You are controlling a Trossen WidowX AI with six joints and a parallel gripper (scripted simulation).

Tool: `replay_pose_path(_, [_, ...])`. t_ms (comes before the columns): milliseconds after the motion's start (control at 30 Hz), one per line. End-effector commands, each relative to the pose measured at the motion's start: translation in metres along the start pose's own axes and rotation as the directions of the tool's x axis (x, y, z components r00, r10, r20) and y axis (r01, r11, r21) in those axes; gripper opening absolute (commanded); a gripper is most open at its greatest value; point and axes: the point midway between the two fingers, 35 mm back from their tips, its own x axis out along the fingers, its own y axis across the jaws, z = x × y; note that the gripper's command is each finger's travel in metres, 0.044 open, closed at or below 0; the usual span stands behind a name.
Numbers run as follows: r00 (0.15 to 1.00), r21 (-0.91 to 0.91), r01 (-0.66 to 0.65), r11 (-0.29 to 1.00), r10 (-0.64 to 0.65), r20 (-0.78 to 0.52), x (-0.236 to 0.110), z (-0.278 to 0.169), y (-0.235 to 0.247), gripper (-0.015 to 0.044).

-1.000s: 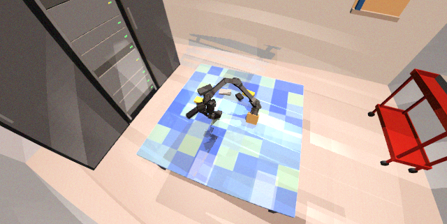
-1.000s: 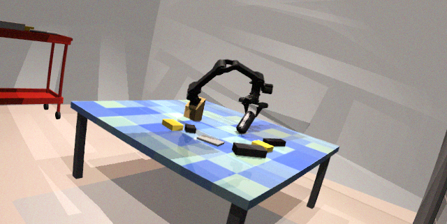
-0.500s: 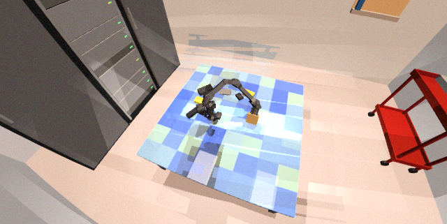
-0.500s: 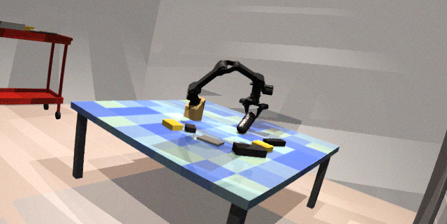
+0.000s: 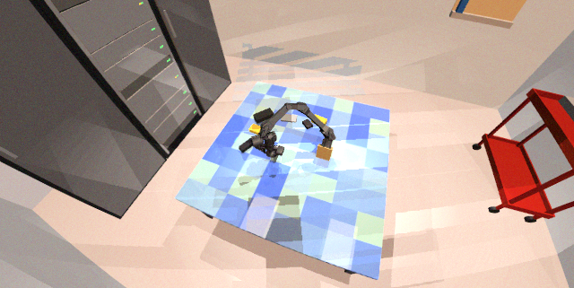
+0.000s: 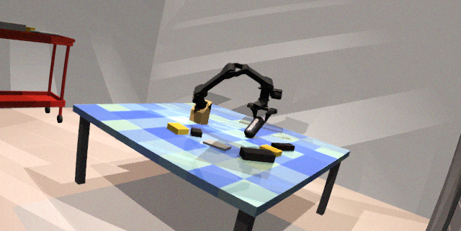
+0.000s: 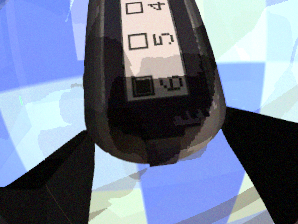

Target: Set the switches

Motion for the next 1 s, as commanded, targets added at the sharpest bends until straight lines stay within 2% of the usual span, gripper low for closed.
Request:
replay_pose_path(0, [1.0, 0.007, 0.025, 1.0, -0.025, 0.018, 0.013, 0.002, -0.001, 0.0338])
replay_pose_path(967, [1.0, 0.008, 0.024, 1.0, -0.025, 0.018, 0.032, -0.01, -0.001, 0.0338])
